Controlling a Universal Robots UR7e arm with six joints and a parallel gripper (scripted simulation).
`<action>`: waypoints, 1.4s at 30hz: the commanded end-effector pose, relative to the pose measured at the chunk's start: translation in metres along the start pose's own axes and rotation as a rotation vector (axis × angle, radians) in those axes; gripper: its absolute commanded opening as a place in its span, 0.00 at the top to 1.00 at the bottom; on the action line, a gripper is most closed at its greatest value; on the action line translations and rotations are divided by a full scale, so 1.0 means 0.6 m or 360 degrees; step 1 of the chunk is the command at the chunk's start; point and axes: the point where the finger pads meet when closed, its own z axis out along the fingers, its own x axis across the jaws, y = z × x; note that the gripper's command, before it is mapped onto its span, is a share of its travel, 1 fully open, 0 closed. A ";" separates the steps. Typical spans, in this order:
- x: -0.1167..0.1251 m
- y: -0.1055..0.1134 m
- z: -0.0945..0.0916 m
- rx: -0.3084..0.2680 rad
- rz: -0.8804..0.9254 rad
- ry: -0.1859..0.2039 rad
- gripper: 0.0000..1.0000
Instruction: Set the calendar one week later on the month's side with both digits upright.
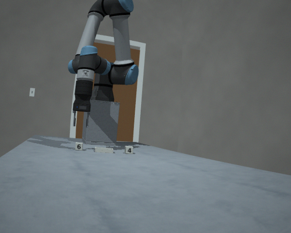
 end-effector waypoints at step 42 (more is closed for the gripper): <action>0.364 -0.002 0.014 -0.0002 0.0013 -0.0001 0.10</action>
